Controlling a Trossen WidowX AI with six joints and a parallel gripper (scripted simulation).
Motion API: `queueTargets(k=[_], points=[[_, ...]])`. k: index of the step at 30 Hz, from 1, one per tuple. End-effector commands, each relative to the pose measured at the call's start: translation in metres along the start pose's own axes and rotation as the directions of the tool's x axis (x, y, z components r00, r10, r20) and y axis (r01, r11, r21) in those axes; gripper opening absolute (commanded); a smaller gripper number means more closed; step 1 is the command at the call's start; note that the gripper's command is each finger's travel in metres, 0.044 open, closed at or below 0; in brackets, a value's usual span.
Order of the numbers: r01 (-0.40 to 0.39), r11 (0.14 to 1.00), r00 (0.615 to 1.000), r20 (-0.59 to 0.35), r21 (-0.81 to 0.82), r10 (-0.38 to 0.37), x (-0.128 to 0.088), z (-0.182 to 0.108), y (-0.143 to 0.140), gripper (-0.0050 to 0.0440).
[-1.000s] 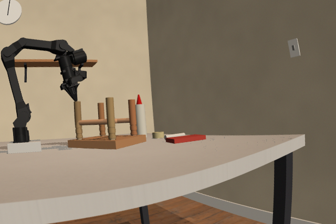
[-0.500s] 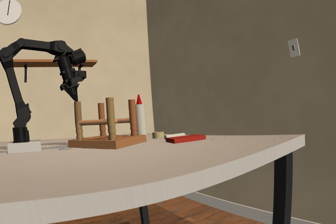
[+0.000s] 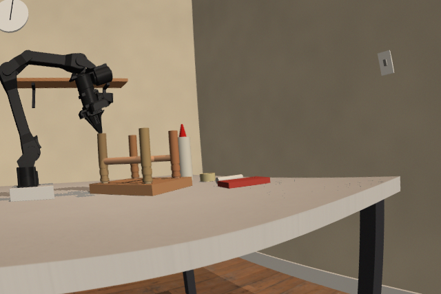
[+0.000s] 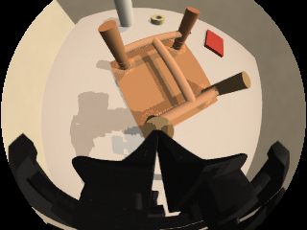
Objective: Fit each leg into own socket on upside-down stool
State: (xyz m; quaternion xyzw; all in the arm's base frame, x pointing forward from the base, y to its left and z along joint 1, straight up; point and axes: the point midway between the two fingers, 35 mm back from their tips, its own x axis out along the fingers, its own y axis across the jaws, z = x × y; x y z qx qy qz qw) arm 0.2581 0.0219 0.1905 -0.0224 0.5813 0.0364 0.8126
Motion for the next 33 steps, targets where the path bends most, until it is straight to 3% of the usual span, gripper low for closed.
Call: queueTargets(k=[1,33], points=[[0.002,1.000,0.997,-0.075,-0.001,-0.002,0.0230,-0.0096,-0.0004,0.0000],[0.002,1.000,0.997,-0.075,-0.001,-0.002,0.0265,-0.0108,-0.0004,0.0000]])
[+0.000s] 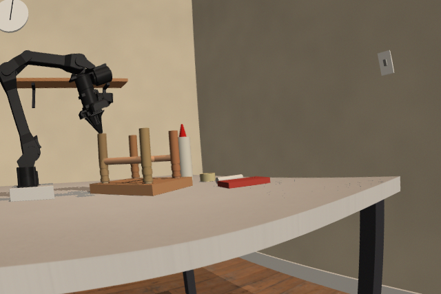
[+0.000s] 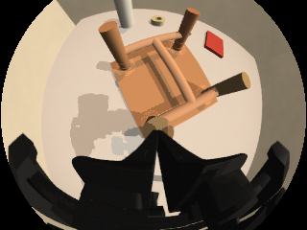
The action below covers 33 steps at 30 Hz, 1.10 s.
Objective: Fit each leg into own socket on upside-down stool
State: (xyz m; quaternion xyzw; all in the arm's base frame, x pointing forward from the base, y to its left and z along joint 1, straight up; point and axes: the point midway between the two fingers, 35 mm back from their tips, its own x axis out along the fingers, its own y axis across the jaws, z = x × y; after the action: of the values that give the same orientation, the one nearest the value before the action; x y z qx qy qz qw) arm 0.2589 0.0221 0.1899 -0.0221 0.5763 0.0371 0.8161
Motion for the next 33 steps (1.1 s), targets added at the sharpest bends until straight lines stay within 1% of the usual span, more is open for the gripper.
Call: queueTargets(k=[1,33], points=[[0.003,1.000,0.996,-0.087,-0.001,-0.003,0.0257,-0.0118,-0.0006,0.0000],[0.003,1.000,0.996,-0.087,-0.001,-0.003,0.0288,-0.0129,-0.0006,0.0000]])
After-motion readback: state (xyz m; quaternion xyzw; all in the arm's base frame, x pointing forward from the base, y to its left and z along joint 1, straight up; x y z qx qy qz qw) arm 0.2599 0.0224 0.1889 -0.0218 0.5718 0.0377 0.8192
